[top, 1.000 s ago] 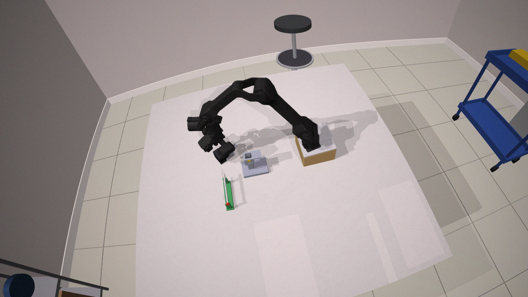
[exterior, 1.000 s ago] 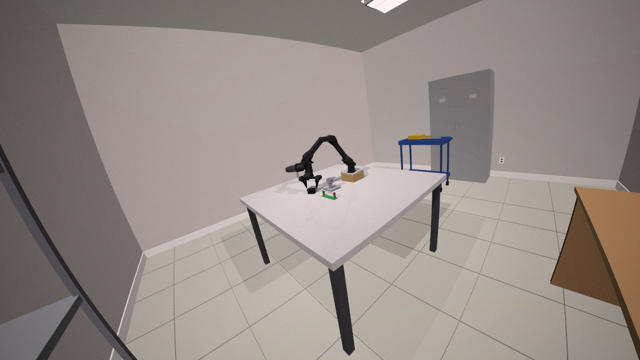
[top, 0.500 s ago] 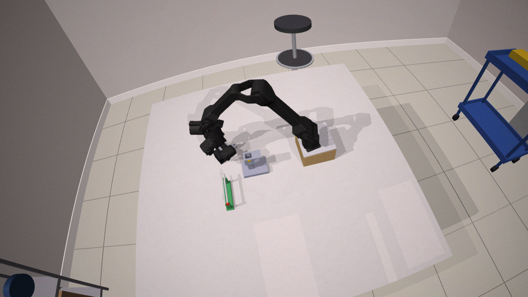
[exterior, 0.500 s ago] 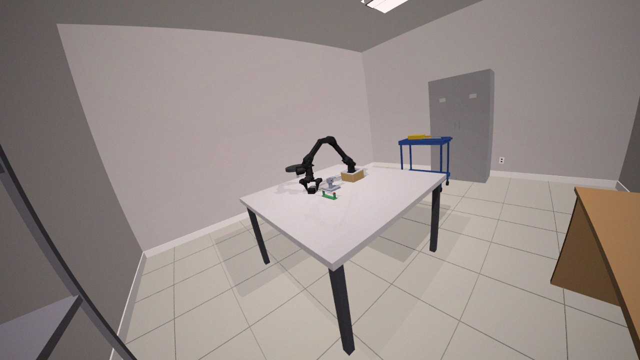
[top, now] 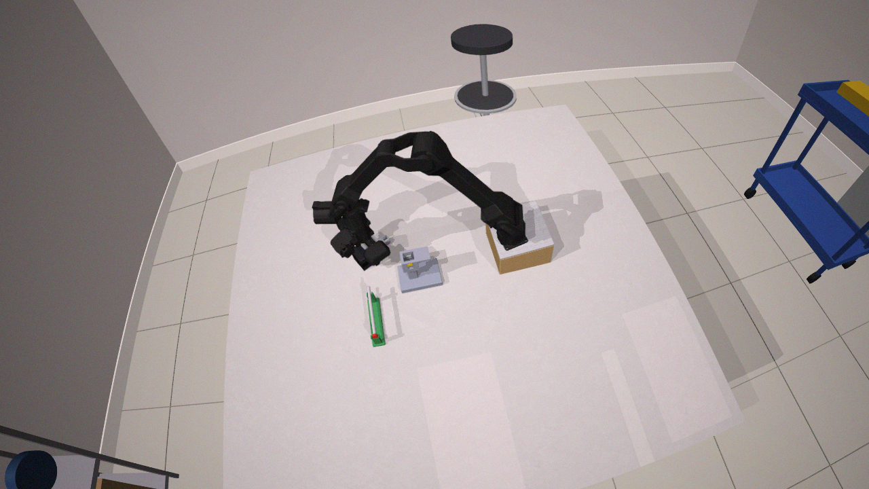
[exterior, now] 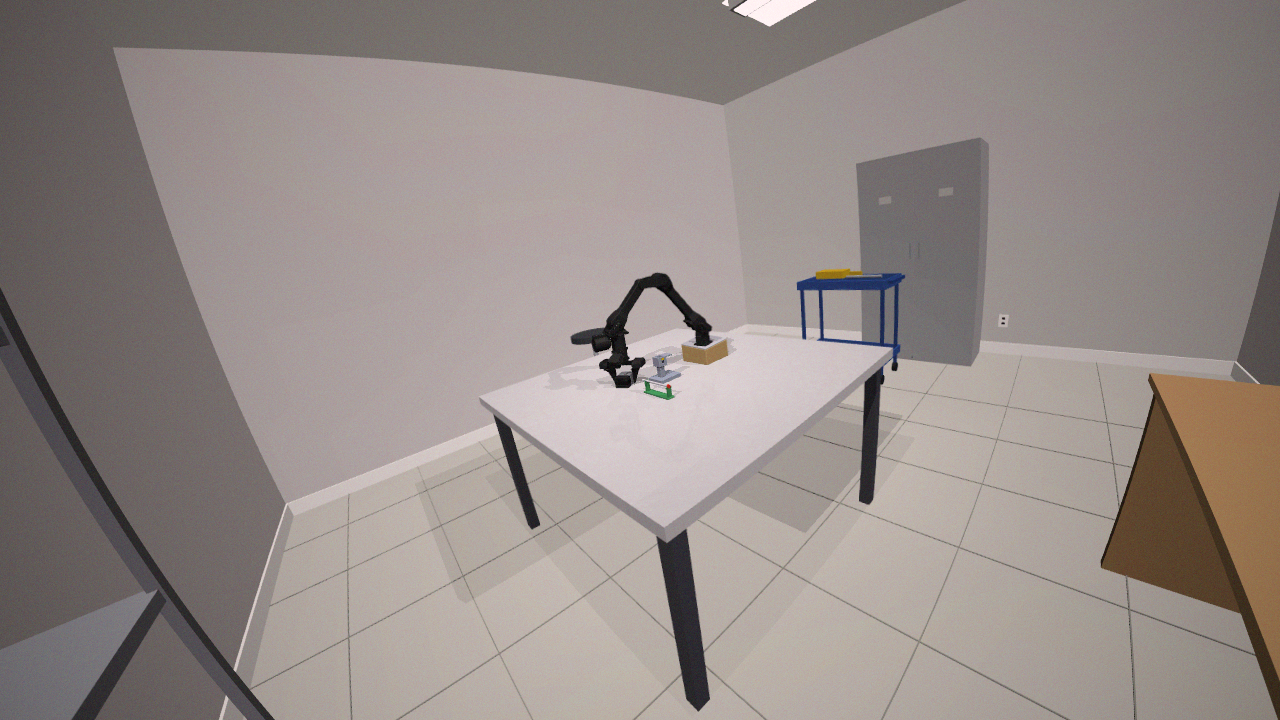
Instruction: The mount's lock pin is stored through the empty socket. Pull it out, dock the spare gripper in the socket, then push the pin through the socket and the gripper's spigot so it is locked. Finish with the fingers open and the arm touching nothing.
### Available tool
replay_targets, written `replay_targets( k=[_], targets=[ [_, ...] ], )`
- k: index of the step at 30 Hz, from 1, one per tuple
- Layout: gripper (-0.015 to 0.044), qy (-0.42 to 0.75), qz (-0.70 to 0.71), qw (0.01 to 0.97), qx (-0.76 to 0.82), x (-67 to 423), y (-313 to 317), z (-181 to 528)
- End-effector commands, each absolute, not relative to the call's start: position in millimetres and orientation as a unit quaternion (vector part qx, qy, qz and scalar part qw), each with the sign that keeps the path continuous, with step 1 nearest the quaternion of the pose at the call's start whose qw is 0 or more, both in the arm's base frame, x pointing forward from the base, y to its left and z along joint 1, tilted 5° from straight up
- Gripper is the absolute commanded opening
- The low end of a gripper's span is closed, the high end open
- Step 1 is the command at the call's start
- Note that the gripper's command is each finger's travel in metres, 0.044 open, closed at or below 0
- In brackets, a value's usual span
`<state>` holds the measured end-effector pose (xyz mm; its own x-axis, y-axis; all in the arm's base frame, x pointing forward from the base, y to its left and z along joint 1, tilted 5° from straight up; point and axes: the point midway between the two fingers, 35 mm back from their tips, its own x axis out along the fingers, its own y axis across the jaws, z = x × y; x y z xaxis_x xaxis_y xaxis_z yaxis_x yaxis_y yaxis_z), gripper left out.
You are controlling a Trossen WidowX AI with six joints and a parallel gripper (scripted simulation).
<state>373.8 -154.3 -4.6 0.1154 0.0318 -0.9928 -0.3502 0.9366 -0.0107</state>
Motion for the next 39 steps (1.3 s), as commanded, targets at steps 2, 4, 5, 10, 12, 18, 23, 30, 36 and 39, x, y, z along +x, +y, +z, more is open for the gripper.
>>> replay_targets(
  k=[2,4,5,10,12,18,23,30,36,39],
  targets=[
    [0.0309,0.655,0.128,0.735,-0.121,372.5,-154.3,-7.1],
    [0.0256,0.655,0.128,0.735,-0.121,372.5,-154.3,-7.1],
    [0.0250,0.655,0.128,0.735,-0.121,372.5,-154.3,-7.1],
    [0.0216,0.655,0.128,0.735,-0.121,372.5,-154.7,-7.1],
    [0.0183,0.655,0.128,0.735,-0.121,372.5,-154.7,-7.1],
    [0.0026,0.655,0.128,0.735,-0.121,371.2,-155.7,13.0],
    [0.0000,0.655,0.128,0.735,-0.121,367.5,-156.3,41.7],
    [0.0000,0.655,0.128,0.735,-0.121,367.3,-156.3,42.8],
    [0.0000,0.653,0.158,0.726,-0.147,364.6,-154.7,35.2],
    [0.0000,0.646,0.182,0.720,-0.174,363.6,-154.8,35.3]
  ],
)
